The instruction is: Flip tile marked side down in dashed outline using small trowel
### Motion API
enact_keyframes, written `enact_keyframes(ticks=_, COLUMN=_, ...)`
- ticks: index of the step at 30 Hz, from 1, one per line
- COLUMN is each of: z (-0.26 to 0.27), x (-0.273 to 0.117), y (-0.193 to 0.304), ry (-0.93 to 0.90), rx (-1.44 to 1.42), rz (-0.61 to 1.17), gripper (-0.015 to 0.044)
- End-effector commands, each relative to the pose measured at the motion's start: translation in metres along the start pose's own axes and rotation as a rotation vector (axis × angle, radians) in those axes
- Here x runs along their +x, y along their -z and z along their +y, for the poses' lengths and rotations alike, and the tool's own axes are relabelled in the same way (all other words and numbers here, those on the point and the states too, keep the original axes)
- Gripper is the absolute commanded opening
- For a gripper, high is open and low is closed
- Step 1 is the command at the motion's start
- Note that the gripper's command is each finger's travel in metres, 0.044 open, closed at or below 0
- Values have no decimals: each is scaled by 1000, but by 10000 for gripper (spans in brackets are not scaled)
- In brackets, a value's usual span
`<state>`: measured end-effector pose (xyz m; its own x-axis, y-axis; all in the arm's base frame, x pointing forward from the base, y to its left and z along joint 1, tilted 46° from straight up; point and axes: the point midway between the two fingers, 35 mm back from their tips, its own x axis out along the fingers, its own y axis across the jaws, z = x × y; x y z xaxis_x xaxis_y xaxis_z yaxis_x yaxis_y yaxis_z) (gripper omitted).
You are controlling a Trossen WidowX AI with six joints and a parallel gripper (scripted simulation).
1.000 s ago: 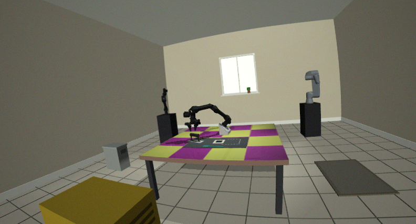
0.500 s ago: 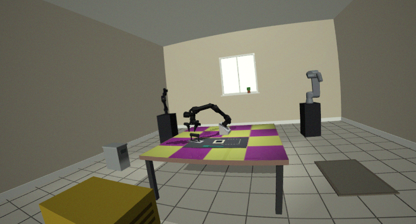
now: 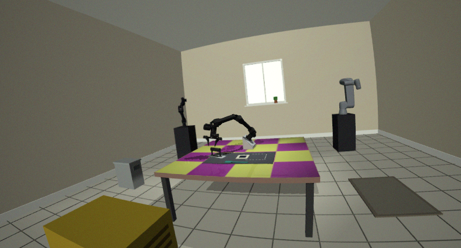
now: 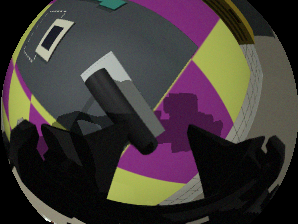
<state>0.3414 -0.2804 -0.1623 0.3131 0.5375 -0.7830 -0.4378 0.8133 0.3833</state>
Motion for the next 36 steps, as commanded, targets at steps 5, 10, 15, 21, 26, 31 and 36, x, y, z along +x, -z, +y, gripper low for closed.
enact_keyframes(ticks=5, z=-4, x=4, y=2, ry=56, rx=229, rz=-41, gripper=300)
enact_keyframes(ticks=10, z=-6, x=6, y=5, ry=90, rx=382, rz=-75, gripper=300)
enact_keyframes(ticks=15, z=-7, x=7, y=7, ry=119, rx=530, rz=-112, gripper=300)
enact_keyframes(ticks=21, z=-6, x=9, y=9, ry=145, rx=712, rz=-164, gripper=300)
enact_keyframes(ticks=26, z=-5, x=9, y=10, ry=160, rx=867, rz=-216, gripper=300)
enact_keyframes(ticks=31, z=-2, x=10, y=12, ry=166, rx=1021, rz=-272, gripper=300)
enact_keyframes(ticks=36, z=1, x=10, y=13, ry=164, rx=1174, rz=-332, gripper=300)
